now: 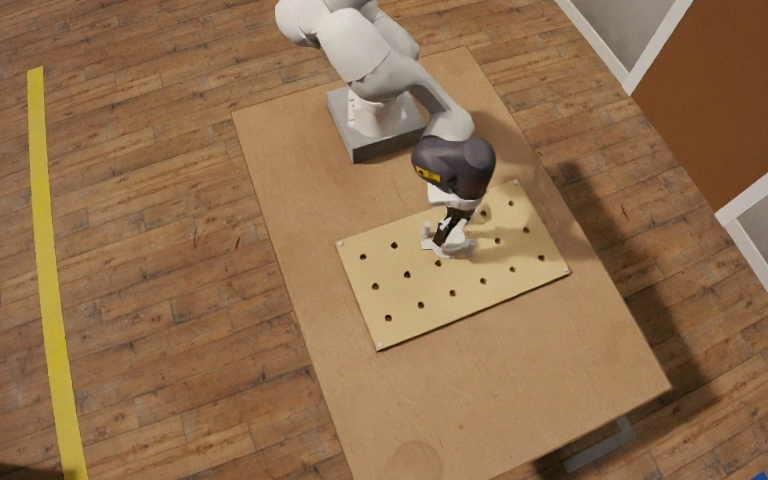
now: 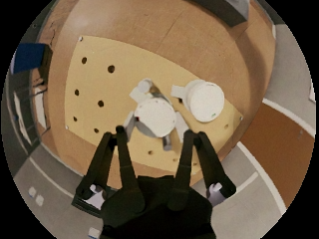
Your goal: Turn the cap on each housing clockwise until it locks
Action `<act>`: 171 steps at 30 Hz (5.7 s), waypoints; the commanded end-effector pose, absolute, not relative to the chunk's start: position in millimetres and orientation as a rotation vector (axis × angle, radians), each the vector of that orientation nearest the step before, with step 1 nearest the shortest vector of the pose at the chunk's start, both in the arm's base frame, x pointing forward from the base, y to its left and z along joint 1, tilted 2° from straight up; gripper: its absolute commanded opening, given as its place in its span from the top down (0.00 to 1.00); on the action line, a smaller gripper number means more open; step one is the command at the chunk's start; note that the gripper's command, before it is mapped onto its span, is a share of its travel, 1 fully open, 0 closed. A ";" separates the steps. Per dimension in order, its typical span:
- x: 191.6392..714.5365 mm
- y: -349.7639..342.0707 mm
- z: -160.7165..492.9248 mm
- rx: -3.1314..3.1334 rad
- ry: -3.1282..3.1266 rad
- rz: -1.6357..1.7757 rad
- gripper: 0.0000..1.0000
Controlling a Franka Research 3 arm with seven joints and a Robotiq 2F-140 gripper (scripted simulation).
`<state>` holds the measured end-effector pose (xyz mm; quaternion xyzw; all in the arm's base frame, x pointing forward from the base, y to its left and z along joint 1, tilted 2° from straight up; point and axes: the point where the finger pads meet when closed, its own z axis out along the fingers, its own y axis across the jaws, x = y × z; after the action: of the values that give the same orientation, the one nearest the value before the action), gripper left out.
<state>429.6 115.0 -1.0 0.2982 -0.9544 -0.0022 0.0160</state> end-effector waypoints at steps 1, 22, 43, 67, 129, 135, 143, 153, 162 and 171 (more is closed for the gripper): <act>429.3 117.5 -1.1 0.871 -2.989 -0.012 0.90; 429.3 117.5 -1.1 0.871 -2.989 -0.012 0.90; 429.3 117.5 -1.1 0.871 -2.989 -0.012 0.22; 429.3 117.5 -0.4 0.871 -2.989 -0.012 0.22; 431.3 117.5 68.0 0.871 -2.989 -0.012 0.22; 432.1 117.0 71.0 1.352 -2.811 -0.018 0.22; 430.9 115.4 69.8 1.684 -2.649 -0.021 0.22; 430.6 115.3 69.2 2.056 -2.383 -0.029 0.22; 430.6 115.3 69.2 2.319 -2.114 -0.030 0.22; 430.6 115.3 69.2 2.459 -1.926 -0.035 0.22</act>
<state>432.2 121.2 70.5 0.7300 -0.6834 -0.0076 -0.0032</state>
